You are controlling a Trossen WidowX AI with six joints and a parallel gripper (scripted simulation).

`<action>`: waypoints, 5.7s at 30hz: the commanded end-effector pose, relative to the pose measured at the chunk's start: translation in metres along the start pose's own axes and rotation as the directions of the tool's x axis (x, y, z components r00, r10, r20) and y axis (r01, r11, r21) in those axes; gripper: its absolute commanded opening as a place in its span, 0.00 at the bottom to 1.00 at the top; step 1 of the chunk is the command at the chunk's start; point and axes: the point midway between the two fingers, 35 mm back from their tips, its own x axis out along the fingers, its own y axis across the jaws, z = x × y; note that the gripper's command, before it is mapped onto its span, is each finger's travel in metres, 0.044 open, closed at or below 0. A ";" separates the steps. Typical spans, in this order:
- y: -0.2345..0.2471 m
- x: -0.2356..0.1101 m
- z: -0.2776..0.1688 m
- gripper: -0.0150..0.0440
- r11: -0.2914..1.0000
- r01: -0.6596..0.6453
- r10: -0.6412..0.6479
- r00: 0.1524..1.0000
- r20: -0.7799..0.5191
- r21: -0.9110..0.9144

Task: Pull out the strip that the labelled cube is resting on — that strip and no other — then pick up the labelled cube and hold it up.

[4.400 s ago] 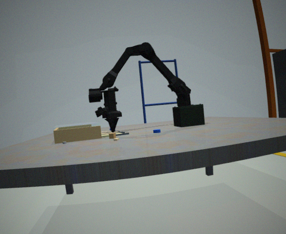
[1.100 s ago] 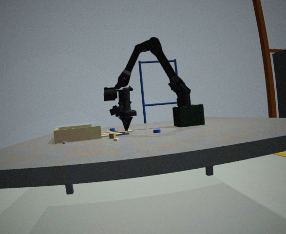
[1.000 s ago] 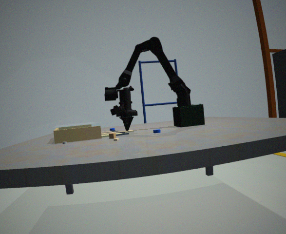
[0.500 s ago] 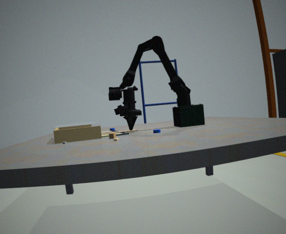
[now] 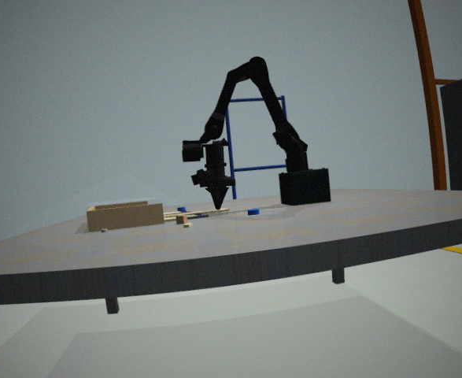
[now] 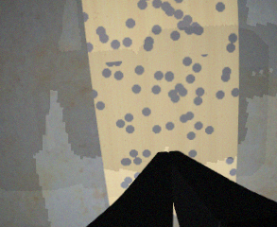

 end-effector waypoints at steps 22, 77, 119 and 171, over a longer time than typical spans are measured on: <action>0.002 0.004 -0.045 0.25 1.000 -0.007 0.007 0.999 -0.034 -0.004; -0.002 -0.040 -0.048 0.25 1.000 -0.006 0.006 0.999 -0.032 -0.004; 0.001 -0.055 0.094 1.00 0.999 -0.006 0.007 1.000 -0.022 0.046; 0.001 -0.008 0.159 0.68 0.999 -0.006 0.007 1.000 -0.016 0.046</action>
